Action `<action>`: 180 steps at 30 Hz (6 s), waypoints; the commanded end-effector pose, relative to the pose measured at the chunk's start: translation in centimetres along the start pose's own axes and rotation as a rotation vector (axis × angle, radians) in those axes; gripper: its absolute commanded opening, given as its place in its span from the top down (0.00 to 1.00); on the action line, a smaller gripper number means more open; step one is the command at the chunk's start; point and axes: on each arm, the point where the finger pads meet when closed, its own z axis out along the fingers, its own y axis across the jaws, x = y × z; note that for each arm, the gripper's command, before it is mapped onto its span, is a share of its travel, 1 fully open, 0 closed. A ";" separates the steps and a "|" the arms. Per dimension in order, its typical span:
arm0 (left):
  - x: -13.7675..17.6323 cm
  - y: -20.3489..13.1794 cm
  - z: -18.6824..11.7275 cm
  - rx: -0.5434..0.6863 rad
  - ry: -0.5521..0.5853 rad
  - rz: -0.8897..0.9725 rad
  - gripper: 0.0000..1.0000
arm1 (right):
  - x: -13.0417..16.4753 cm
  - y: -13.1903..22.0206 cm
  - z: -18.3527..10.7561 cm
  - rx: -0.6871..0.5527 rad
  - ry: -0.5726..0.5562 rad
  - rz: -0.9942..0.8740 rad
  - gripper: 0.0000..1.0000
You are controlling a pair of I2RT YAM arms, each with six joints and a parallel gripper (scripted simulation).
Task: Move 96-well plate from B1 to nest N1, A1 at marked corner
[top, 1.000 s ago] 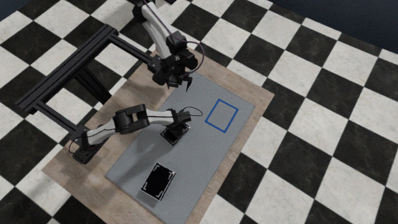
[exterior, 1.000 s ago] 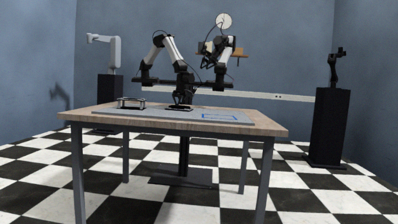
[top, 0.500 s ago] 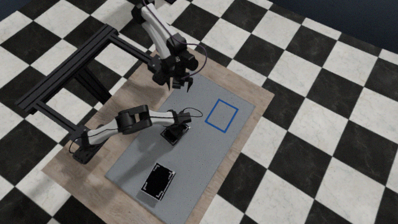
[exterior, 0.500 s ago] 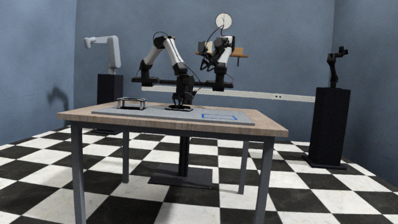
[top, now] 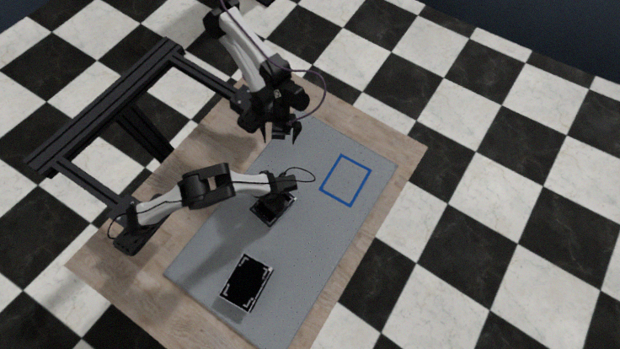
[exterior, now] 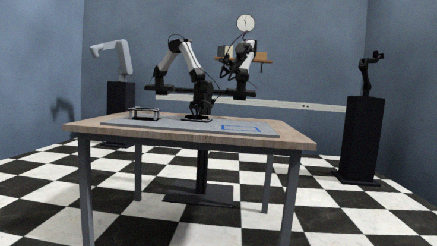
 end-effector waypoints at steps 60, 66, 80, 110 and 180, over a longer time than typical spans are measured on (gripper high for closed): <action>-19.9 1.9 10.9 0.327 -0.544 0.487 0.00 | 23.0 -12.8 -9.5 -0.060 -0.125 2.536 0.18; -20.2 1.6 13.5 0.368 -0.574 0.527 0.00 | 26.0 -13.3 -8.4 -0.066 -0.071 2.846 0.18; -18.9 1.5 15.2 0.397 -0.528 0.485 0.00 | 27.2 -14.0 -8.6 -0.055 -0.087 2.911 0.18; -18.9 1.5 15.2 0.397 -0.528 0.485 0.00 | 26.7 -14.8 -5.7 -0.077 -0.116 2.925 0.18; -22.0 -0.6 11.1 0.448 -0.662 0.607 0.00 | 27.9 -10.9 -15.8 0.298 -0.396 1.491 0.00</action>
